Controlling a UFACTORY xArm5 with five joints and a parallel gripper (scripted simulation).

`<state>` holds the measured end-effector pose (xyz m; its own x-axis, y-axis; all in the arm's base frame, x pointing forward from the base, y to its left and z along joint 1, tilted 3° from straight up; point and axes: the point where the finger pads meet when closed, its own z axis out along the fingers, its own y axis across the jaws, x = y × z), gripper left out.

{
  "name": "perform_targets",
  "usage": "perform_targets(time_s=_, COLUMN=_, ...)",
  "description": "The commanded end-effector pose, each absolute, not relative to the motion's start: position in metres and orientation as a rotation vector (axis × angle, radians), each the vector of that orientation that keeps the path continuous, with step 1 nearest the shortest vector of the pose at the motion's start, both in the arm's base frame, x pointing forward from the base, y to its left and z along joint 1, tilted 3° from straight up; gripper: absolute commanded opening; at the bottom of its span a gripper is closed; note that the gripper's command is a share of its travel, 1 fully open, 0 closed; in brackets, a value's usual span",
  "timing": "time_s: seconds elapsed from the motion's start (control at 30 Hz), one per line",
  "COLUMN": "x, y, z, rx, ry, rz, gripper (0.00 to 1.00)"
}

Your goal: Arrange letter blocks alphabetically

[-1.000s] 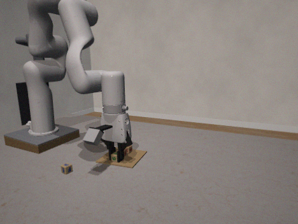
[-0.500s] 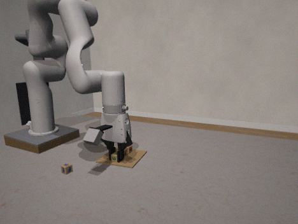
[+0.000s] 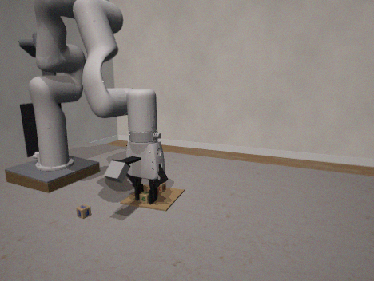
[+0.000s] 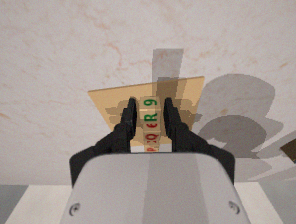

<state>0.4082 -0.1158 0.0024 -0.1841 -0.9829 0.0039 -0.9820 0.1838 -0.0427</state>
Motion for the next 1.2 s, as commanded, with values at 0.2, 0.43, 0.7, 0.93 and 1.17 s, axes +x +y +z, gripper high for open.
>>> perform_targets(time_s=0.2, x=0.409, y=-0.116, z=0.005, rx=-1.99, ry=2.397, rz=-0.059, gripper=0.42)
perform_targets(time_s=0.43, x=0.408, y=-0.116, z=0.026, rx=-1.99, ry=2.397, rz=-0.059, gripper=0.42)
perform_targets(time_s=0.7, x=0.407, y=-0.116, z=0.059, rx=-1.99, ry=2.397, rz=-0.059, gripper=0.42)
perform_targets(time_s=0.93, x=0.406, y=-0.115, z=0.088, rx=-1.99, ry=2.397, rz=-0.06, gripper=0.42)
perform_targets(time_s=1.17, x=0.405, y=-0.115, z=0.093, rx=-1.99, ry=2.397, rz=-0.06, gripper=0.42)
